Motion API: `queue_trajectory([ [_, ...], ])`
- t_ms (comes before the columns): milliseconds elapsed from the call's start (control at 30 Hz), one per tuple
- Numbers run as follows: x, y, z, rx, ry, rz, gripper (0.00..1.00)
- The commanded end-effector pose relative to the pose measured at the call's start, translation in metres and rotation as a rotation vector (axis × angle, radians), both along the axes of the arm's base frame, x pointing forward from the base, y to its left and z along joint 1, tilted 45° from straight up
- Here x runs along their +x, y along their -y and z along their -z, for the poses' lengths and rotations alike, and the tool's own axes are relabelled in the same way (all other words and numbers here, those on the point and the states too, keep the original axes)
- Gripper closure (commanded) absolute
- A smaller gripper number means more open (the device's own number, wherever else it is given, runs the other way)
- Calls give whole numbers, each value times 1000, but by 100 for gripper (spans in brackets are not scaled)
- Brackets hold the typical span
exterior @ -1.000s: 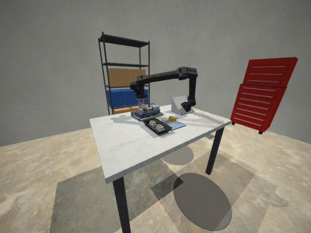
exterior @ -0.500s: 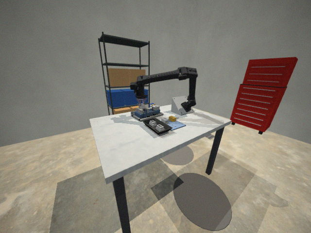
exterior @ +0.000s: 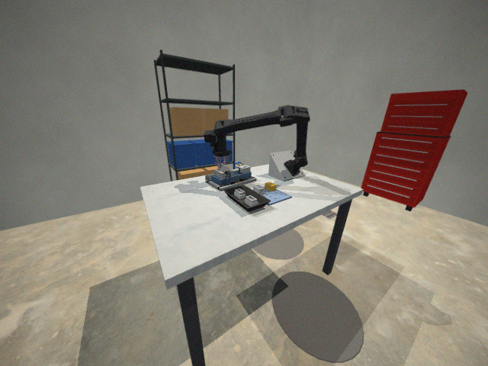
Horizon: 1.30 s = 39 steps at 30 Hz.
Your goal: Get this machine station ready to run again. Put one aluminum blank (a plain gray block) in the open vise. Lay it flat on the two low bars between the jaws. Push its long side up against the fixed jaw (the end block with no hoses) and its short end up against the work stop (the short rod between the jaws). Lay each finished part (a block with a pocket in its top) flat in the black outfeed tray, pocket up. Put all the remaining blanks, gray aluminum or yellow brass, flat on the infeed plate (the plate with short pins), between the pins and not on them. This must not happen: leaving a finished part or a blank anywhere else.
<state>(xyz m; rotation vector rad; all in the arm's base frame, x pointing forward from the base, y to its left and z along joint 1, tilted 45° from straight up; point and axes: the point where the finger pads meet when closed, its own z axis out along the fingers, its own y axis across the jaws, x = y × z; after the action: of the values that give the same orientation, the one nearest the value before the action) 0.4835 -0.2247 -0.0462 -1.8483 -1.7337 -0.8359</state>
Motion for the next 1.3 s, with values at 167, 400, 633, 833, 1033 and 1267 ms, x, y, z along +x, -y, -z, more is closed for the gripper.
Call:
queue_trajectory([
  [167, 7, -3, -3, -10, 14, -1, 100],
  [400, 11, -3, -3, -16, 23, -1, 100],
  [633, 6, -1, 1, -10, 13, 9, 100],
  [833, 7, -1, 3, -10, 15, 8, 100],
  [1033, 6, -5, 5, -6, 9, 3, 100],
  [1267, 8, -6, 6, -7, 11, -1, 100],
])
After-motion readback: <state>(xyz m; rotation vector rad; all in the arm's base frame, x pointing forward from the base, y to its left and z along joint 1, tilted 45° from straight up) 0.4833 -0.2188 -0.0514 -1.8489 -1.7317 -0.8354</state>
